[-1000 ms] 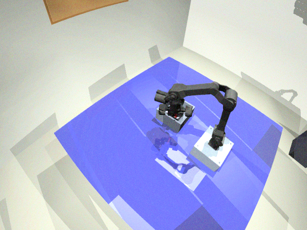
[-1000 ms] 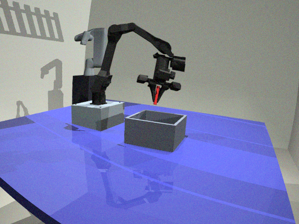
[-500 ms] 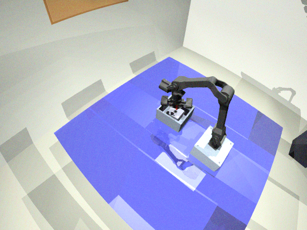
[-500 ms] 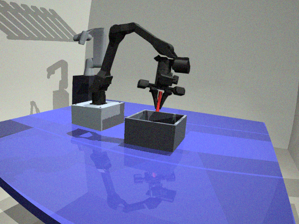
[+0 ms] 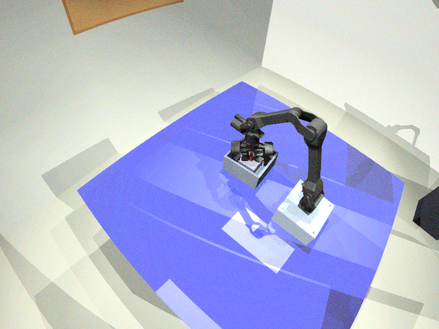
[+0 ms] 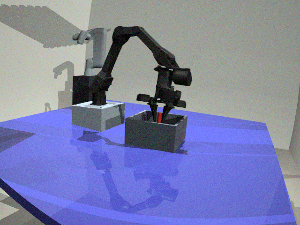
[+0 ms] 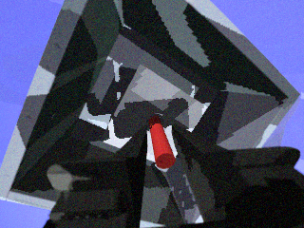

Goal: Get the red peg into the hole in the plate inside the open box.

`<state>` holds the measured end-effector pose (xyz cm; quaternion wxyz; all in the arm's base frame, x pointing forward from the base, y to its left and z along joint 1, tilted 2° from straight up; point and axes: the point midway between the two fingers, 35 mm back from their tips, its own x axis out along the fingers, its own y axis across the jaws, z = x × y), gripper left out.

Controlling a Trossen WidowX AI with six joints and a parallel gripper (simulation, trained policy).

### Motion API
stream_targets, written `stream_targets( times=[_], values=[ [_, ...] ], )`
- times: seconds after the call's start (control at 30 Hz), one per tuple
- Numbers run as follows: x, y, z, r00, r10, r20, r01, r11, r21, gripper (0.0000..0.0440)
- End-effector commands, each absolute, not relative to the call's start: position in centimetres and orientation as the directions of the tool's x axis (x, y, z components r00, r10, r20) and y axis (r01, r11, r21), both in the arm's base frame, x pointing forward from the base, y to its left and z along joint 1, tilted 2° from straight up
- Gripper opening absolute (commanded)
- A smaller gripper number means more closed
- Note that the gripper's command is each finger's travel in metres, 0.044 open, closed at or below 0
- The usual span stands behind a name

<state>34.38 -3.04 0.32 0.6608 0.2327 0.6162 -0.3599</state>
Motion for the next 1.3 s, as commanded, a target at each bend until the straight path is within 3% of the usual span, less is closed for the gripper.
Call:
stream_targets(
  times=[0.0, 0.5, 0.77, 1.27],
  values=[
    [35.0, -3.5, 0.1, -0.011, -0.176, -0.984, 0.75, 0.65, -0.124, 0.0138],
    [40.6, -3.9, 1.4, 0.035, -0.058, -0.998, 0.757, 0.653, -0.011, 0.044],
    [44.4, -3.2, 2.9, 0.134, 0.007, -0.991, 0.736, 0.669, 0.105, 0.044],
    [44.5, -3.2, 2.9, 0.136, 0.009, -0.991, 0.735, 0.67, 0.107, 0.044]
  ],
)
